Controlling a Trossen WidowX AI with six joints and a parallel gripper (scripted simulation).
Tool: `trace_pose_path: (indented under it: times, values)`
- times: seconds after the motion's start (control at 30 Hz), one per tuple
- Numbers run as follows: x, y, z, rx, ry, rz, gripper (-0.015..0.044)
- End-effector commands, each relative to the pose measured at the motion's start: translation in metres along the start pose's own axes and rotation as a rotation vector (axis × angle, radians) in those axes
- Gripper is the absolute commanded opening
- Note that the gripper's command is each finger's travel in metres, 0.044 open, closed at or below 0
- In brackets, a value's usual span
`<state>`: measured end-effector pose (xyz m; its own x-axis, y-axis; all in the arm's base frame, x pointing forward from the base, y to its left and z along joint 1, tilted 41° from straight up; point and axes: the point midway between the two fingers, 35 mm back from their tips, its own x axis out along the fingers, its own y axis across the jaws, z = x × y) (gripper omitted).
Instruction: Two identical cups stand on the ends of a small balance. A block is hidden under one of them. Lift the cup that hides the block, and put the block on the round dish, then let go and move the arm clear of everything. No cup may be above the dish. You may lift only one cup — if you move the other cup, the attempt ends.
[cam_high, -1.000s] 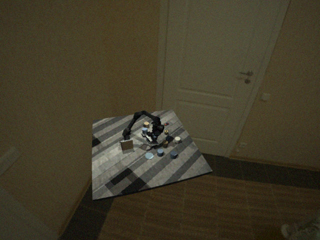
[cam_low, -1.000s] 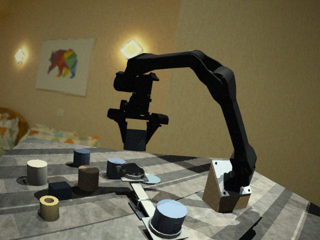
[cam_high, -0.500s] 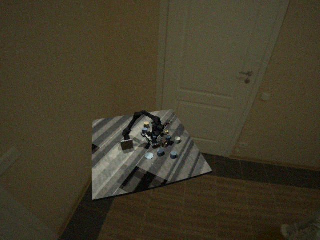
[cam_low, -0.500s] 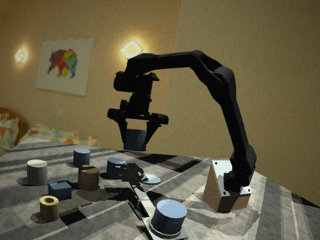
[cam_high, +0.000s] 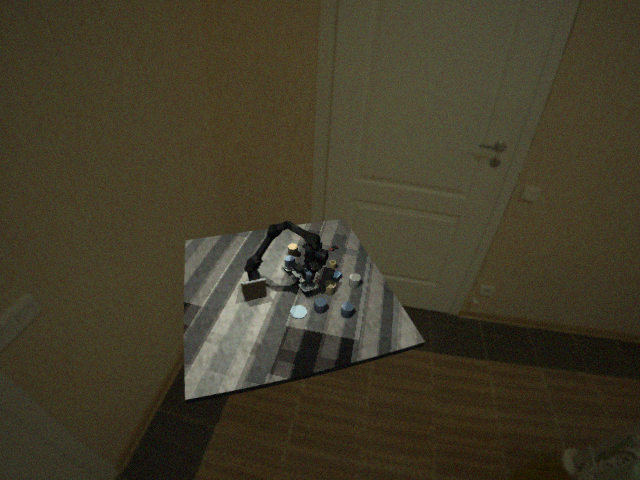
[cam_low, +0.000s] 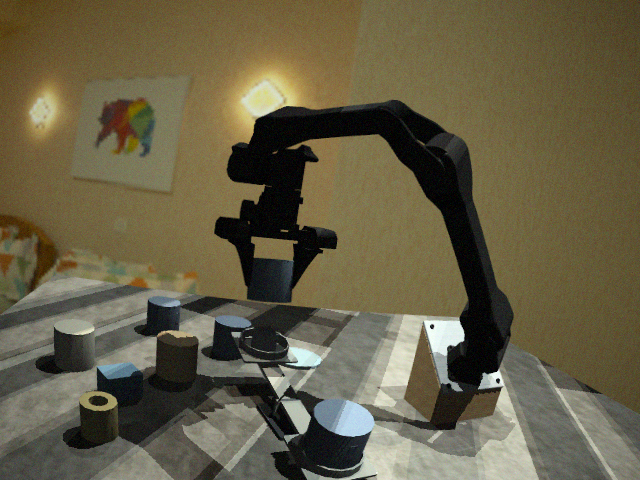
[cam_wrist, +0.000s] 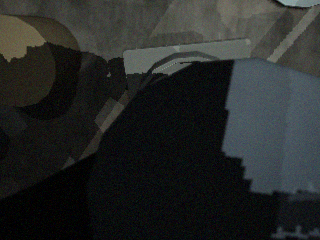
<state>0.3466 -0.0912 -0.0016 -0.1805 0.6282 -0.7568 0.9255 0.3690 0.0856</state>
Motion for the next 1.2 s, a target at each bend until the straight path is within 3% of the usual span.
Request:
trace_pose_path:
  times: [0.0, 0.4, 0.8, 1.03, 1.17]
  values:
    - [0.000, 0.000, 0.000, 0.001, -0.001, 0.001, 0.0000]
    - [0.001, -0.007, 0.008, 0.001, -0.004, 0.002, 0.0000]
    - [0.044, -0.139, 0.102, 0.006, -0.036, -0.001, 0.0000]
    - [0.084, -0.217, 0.123, 0.004, -0.026, -0.002, 0.0000]
    - [0.088, -0.224, 0.124, 0.003, -0.024, -0.002, 0.0000]
